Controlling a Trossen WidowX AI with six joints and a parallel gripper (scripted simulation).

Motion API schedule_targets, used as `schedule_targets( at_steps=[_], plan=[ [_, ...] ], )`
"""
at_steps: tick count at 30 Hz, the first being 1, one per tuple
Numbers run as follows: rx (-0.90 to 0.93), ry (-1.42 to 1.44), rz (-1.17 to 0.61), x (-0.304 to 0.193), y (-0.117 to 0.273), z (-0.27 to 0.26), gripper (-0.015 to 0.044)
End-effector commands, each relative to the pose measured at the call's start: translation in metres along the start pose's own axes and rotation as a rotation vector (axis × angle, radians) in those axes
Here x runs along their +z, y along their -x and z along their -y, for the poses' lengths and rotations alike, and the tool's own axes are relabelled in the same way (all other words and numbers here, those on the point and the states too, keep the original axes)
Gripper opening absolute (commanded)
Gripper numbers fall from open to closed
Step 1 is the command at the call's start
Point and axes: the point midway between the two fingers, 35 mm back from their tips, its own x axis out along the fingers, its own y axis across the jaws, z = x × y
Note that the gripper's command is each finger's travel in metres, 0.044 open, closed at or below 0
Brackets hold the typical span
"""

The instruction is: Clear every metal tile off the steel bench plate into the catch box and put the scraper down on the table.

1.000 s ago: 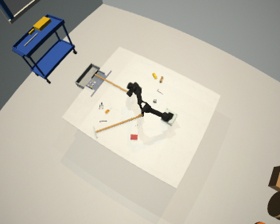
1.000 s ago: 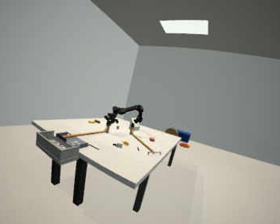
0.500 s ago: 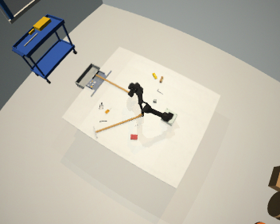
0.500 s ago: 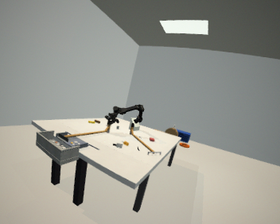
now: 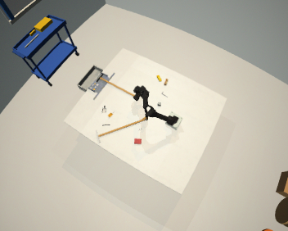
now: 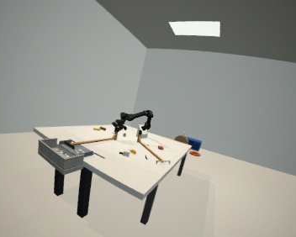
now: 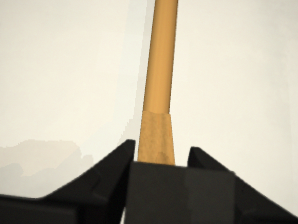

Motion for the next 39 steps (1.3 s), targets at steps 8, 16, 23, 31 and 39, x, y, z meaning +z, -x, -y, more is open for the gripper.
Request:
schedule_targets(
  at_steps=[8, 16, 23, 31, 39],
  plan=[
    [-0.003, -0.001, 0.011, -0.009, 0.016, 0.003, 0.0000],
    [-0.004, -0.001, 0.011, -0.018, 0.024, 0.005, 0.0000],
    [-0.004, -0.002, 0.011, -0.026, 0.031, 0.006, 0.0000],
    [-0.005, -0.002, 0.011, -0.036, 0.038, 0.008, 0.0000],
    [-0.006, -0.002, 0.012, -0.046, 0.046, 0.009, 0.0000]
  ],
)
